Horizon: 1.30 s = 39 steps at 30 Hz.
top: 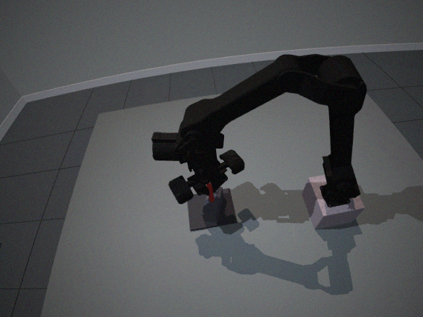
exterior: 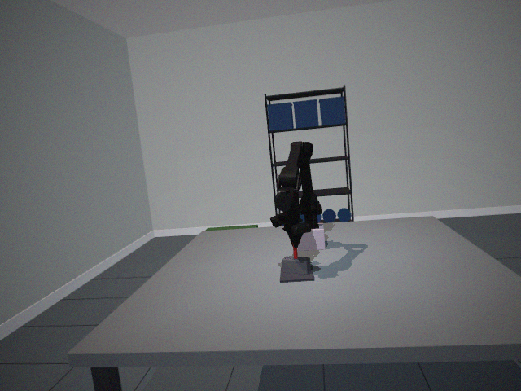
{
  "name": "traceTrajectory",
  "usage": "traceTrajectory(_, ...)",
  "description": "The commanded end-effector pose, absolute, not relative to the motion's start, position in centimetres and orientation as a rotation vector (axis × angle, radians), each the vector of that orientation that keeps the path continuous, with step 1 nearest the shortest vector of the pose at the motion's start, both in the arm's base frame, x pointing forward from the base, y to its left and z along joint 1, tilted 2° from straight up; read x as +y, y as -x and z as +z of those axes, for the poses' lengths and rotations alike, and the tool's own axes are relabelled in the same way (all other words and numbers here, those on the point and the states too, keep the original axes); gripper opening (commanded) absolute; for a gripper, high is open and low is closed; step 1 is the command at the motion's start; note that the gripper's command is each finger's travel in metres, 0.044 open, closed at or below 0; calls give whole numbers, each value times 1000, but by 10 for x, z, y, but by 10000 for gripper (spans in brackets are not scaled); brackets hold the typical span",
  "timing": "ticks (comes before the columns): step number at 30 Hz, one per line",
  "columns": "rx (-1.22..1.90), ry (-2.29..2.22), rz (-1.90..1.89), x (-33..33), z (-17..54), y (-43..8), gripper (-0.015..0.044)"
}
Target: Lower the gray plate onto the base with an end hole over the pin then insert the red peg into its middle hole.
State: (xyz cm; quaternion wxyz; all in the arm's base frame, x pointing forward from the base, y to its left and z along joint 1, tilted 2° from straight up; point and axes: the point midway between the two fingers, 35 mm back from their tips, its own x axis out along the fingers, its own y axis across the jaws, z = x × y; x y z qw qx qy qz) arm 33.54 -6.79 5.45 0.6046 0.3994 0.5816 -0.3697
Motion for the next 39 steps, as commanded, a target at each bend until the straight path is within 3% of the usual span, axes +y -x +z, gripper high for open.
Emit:
traceTrajectory(1,1354,-922,-855,-67,50,-334,0)
traceTrajectory(39,1348,-924,-856,-68,50,-336,0)
